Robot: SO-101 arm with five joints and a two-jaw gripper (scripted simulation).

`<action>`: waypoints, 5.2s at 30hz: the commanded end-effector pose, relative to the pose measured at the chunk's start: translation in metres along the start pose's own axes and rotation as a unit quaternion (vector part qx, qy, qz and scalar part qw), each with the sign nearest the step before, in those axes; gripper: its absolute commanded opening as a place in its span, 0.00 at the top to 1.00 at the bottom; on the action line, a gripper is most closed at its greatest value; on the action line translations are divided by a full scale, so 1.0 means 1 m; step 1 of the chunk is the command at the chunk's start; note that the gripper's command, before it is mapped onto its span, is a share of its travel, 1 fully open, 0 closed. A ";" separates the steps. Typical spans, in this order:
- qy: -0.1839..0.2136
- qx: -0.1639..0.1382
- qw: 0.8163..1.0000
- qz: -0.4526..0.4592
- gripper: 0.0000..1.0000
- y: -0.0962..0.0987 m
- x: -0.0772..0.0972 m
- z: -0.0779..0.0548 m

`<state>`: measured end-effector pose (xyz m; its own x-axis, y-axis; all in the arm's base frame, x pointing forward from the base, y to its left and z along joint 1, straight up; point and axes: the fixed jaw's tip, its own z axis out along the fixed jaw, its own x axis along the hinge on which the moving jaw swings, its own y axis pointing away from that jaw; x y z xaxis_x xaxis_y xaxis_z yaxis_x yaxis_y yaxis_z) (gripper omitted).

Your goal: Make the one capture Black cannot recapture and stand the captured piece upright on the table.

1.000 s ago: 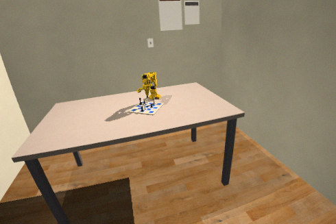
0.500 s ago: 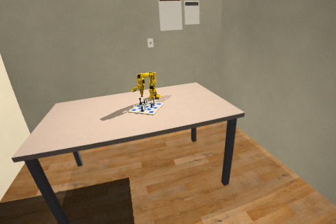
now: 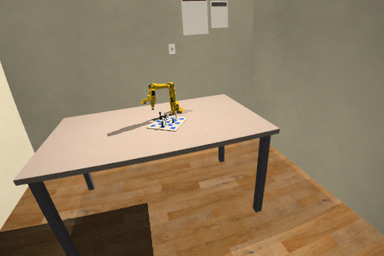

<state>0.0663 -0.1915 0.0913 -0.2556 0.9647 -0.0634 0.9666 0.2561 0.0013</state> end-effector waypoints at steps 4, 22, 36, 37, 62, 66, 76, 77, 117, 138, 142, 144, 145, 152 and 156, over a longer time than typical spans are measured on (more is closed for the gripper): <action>0.000 0.000 1.000 -0.002 1.00 -0.005 -0.005 -0.001; 0.006 0.000 1.000 -0.002 1.00 -0.004 -0.005 0.001; 0.008 0.000 1.000 -0.002 1.00 -0.002 -0.004 0.002; 0.008 0.000 1.000 -0.002 1.00 -0.002 -0.004 0.002; 0.019 0.000 1.000 -0.002 1.00 -0.002 -0.004 0.021; 0.019 0.000 1.000 -0.002 1.00 -0.002 -0.003 0.030; 0.019 0.000 1.000 -0.002 1.00 -0.002 -0.003 0.049; 0.019 0.000 1.000 -0.002 1.00 -0.002 -0.003 0.051; 0.019 0.000 1.000 -0.002 1.00 -0.001 0.003 0.073; 0.019 0.000 1.000 -0.002 1.00 0.001 -0.002 0.066; 0.019 0.000 1.000 -0.002 1.00 0.001 -0.003 0.066; 0.019 0.000 1.000 -0.002 1.00 0.001 -0.003 0.066; 0.019 0.000 1.000 -0.002 1.00 0.001 -0.003 0.066; 0.019 0.000 1.000 -0.002 1.00 0.001 -0.003 0.067; 0.019 0.000 1.000 -0.002 1.00 0.001 -0.002 0.069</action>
<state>0.0667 -0.1982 0.0253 -0.2551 0.9665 -0.0296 0.9669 0.2552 -0.0002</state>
